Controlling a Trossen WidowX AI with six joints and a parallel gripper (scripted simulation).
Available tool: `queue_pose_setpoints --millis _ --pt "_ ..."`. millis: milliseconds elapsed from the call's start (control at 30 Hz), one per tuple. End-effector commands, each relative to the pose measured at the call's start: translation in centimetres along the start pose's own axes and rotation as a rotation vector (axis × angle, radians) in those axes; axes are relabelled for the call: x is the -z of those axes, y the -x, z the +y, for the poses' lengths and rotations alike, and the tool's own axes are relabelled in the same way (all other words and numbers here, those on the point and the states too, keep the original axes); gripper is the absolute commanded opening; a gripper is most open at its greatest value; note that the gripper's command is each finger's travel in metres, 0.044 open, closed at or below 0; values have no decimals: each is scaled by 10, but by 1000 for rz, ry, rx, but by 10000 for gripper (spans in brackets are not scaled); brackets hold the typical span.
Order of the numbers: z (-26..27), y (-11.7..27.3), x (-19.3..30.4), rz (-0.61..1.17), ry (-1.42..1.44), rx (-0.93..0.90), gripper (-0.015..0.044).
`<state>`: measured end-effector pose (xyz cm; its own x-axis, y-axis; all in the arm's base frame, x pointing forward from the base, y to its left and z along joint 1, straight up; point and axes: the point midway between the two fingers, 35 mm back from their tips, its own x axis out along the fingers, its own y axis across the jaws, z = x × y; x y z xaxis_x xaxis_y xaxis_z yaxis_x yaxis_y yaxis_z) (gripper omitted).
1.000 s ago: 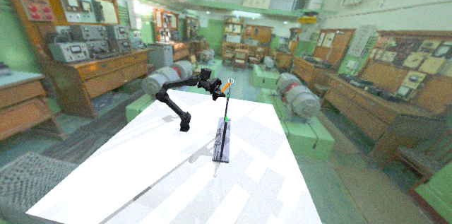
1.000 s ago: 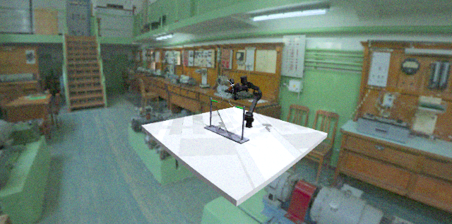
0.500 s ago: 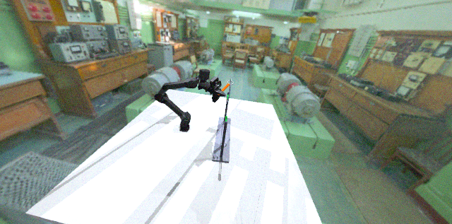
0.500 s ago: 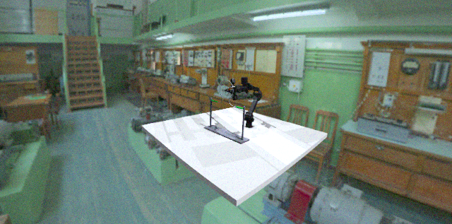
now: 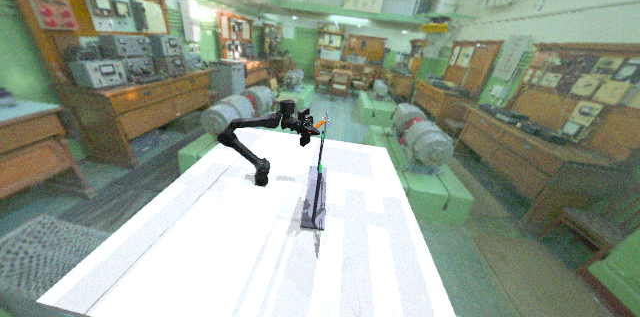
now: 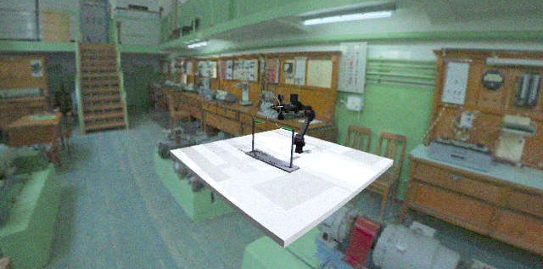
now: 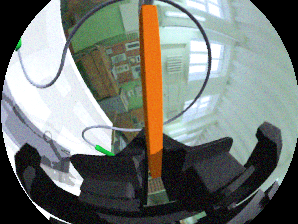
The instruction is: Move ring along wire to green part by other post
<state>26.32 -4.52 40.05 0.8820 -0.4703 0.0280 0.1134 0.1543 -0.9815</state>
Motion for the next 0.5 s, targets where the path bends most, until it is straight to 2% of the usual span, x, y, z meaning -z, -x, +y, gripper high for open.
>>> queue_pose_setpoints --millis 0,467 --pt "-3 1 1 -5 42 30 -150" --pt "-8 0 0 -23 195 118 -150"
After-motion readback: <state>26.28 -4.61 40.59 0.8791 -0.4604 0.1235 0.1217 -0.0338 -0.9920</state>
